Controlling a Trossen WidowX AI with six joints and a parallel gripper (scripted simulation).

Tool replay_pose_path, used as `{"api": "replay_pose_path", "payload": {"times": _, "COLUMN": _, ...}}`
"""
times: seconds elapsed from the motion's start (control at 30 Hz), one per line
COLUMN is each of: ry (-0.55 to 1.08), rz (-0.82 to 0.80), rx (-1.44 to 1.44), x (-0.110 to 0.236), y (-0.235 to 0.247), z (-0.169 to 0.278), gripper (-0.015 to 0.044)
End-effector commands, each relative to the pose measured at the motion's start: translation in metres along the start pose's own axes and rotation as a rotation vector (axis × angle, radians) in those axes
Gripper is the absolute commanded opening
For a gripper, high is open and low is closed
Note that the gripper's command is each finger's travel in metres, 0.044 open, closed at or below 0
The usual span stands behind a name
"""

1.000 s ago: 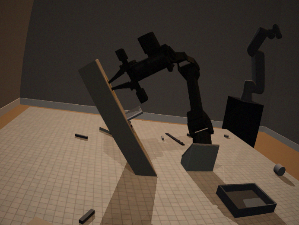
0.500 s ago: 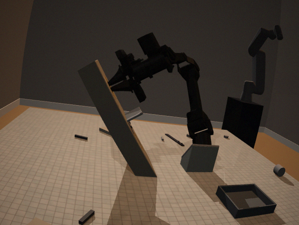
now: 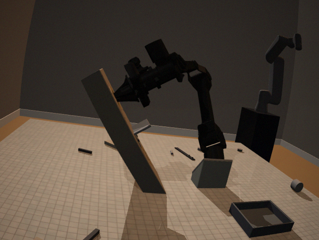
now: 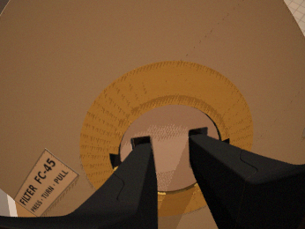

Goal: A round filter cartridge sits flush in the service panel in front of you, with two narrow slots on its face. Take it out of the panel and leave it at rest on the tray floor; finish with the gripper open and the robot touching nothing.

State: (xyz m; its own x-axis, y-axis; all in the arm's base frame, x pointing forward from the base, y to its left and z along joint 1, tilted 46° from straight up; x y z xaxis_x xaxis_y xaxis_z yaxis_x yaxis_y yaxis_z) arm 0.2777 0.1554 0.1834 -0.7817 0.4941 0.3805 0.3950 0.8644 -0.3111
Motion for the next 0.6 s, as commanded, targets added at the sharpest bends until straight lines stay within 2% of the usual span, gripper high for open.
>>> {"api": "replay_pose_path", "payload": {"times": 0.0, "ry": 0.008, "rz": -0.004, "rx": 0.085, "x": -0.005, "y": -0.001, "z": -0.001, "gripper": 0.0000}}
{"api": "replay_pose_path", "payload": {"times": 0.13, "ry": 0.013, "rz": -0.005, "rx": 0.051, "x": 0.001, "y": 0.001, "z": 0.000, "gripper": 0.0000}}
{"api": "replay_pose_path", "payload": {"times": 0.57, "ry": 0.019, "rz": -0.004, "rx": -0.009, "x": 0.060, "y": 0.002, "z": 0.000, "gripper": 0.0000}}
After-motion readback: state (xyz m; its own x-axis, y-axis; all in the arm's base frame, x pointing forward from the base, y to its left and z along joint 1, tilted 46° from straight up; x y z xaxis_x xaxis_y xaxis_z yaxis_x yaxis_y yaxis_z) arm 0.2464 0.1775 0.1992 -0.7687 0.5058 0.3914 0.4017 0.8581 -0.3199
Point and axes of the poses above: the point midway between the two fingers, 35 mm back from their tips, its own x axis back along the fingers, its own y axis across the jaws, z = x × y, the point moved 10 cm from there along x, back along the fingers, and after that the axes turned 7 degrees about x, right-handed, at the moved point
